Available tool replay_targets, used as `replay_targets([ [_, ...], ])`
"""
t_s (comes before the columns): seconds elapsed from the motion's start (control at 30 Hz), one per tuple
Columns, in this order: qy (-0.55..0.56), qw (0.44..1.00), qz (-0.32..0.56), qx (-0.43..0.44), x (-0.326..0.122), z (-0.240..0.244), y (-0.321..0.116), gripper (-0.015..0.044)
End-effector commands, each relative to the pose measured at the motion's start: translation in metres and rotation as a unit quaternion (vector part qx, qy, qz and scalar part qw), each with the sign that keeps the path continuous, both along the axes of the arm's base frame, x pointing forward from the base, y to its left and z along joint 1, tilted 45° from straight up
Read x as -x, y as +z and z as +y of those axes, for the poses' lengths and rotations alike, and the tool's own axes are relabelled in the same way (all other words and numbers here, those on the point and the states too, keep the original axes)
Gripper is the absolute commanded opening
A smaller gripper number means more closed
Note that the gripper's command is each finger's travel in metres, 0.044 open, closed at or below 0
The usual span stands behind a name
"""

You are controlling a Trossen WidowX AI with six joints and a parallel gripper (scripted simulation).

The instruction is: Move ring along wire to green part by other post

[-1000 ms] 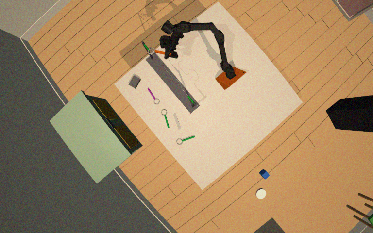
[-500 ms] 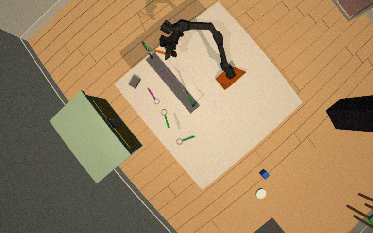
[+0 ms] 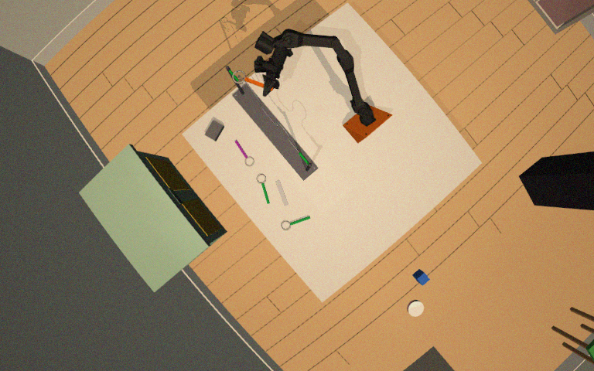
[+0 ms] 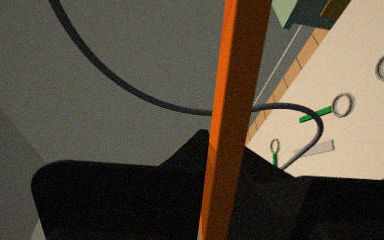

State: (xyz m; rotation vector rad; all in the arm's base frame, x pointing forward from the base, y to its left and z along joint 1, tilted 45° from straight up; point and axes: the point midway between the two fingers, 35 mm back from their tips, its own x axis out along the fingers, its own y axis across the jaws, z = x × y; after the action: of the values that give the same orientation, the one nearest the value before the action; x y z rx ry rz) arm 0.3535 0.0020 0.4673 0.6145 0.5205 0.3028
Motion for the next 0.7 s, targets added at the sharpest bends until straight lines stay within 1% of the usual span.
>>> replay_targets([
  [0.0,-0.003,0.999,-0.002,0.032,-0.002,-0.003,-0.003,-0.015],
  [0.67,-0.013,0.984,-0.022,0.178,-0.004,-0.013,-0.008,-0.015],
])
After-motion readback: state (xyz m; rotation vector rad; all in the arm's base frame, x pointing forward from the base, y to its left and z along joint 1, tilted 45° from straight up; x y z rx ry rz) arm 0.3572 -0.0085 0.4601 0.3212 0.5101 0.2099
